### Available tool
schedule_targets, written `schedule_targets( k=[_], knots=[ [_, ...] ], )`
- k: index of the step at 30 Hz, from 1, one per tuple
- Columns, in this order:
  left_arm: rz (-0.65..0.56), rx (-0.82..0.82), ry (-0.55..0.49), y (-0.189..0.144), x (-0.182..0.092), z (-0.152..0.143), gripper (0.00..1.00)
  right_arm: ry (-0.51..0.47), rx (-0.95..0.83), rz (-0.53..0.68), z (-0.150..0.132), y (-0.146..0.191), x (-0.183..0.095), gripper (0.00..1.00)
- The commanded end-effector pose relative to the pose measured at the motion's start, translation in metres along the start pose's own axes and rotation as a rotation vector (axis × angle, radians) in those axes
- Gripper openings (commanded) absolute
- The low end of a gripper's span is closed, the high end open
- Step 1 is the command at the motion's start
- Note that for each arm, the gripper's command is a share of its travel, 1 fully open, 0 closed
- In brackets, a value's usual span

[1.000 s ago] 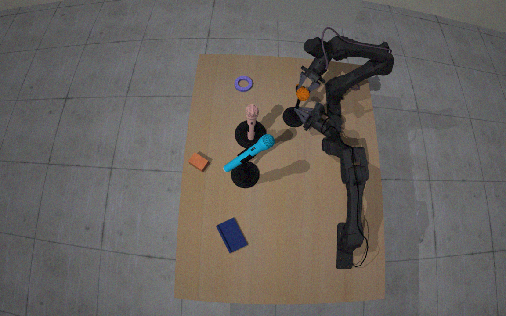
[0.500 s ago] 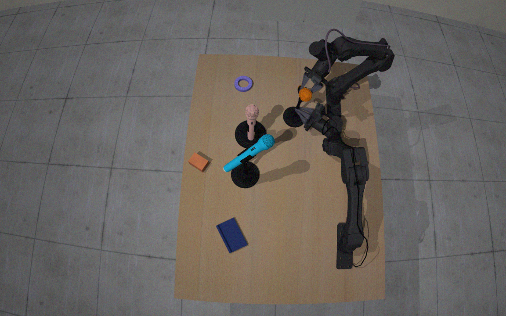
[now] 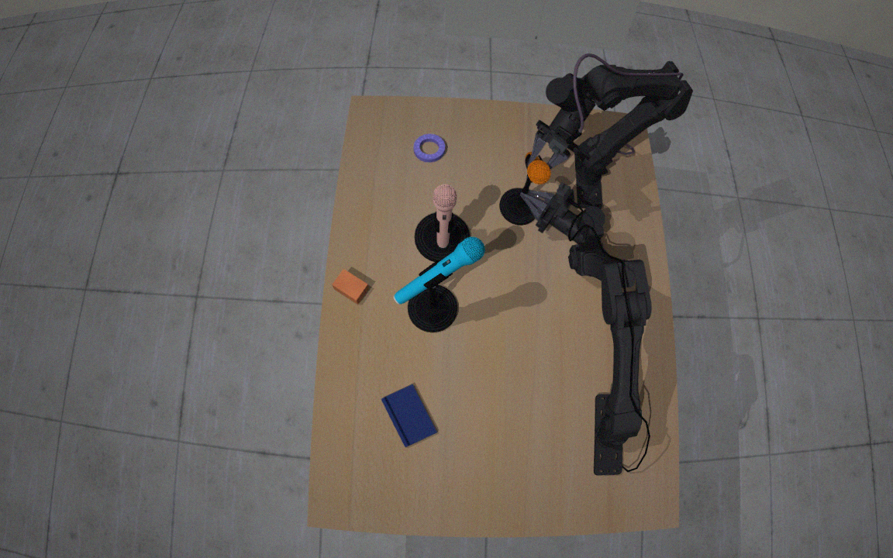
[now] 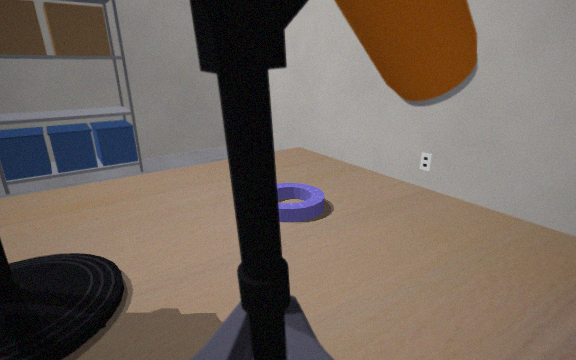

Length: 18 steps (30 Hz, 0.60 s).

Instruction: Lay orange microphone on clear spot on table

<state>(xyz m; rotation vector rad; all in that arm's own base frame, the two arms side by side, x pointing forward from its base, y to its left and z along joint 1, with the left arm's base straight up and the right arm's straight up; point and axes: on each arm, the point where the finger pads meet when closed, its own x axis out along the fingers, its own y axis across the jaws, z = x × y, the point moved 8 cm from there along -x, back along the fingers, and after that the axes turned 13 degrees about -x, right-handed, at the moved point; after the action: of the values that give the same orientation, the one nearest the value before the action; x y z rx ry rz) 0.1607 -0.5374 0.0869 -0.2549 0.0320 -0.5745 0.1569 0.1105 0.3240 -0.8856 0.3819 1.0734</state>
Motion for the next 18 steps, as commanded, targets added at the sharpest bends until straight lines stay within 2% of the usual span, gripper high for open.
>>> schedule_targets(
  k=[1, 9, 17, 18],
  knots=[
    [0.099, 0.248, 0.21, 0.026, -0.011, -0.069, 0.0, -0.166, -0.061, 0.011, 0.032, -0.016, -0.018, 0.0],
    [0.095, 0.244, 0.207, 0.026, -0.011, -0.069, 0.0, -0.159, -0.04, -0.016, 0.042, -0.029, -0.019, 0.0],
    [0.093, 0.243, 0.206, 0.026, -0.011, -0.069, 0.0, -0.118, 0.012, -0.246, 0.055, -0.031, -0.027, 0.0],
    [0.093, 0.243, 0.206, 0.026, -0.011, -0.069, 0.0, -0.08, 0.025, -0.24, 0.047, -0.024, -0.014, 0.0]
  ],
)
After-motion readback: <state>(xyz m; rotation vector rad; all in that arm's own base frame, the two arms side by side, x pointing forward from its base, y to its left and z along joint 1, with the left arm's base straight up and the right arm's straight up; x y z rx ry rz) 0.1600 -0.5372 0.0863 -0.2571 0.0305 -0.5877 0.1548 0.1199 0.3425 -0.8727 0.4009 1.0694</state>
